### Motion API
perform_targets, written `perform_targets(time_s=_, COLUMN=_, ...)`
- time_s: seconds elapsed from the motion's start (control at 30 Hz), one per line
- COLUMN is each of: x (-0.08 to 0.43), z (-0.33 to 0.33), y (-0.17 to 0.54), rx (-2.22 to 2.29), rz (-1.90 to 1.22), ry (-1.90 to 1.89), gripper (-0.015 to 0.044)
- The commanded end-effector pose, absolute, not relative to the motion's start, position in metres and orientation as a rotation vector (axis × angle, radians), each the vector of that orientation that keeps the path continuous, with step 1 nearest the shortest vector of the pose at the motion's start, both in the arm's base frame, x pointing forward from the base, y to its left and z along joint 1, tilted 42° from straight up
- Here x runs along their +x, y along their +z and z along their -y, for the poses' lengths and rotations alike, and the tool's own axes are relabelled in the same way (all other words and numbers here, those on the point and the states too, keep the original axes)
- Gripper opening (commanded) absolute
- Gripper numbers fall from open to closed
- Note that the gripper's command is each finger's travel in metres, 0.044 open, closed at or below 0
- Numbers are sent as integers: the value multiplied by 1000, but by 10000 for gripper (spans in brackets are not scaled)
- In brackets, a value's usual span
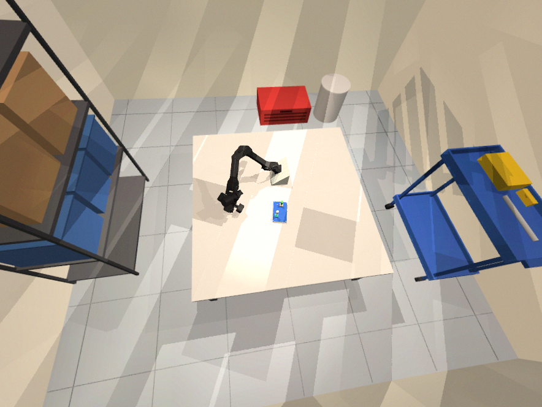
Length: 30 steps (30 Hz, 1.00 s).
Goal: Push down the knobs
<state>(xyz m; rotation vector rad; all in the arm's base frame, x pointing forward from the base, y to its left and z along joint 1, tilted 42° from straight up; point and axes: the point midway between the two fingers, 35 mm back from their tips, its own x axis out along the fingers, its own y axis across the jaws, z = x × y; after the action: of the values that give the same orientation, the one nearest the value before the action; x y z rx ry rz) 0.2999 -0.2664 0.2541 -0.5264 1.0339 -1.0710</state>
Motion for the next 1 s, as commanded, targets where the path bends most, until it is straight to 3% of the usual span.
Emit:
perform_targets(time_s=0.0, x=318, z=241, y=236, rx=-506, rz=-1035, ry=-1004, gripper=0)
perform_targets(time_s=0.4, x=359, z=73, y=141, rx=-281, rz=-1109, ry=-757, gripper=0)
perform_targets(time_s=0.77, x=292, z=-73, y=82, rx=-217, rz=-1232, ry=-782, gripper=0)
perform_targets(time_s=0.97, x=278, z=-88, y=78, rx=-225, rz=-1235, ry=-808, gripper=0)
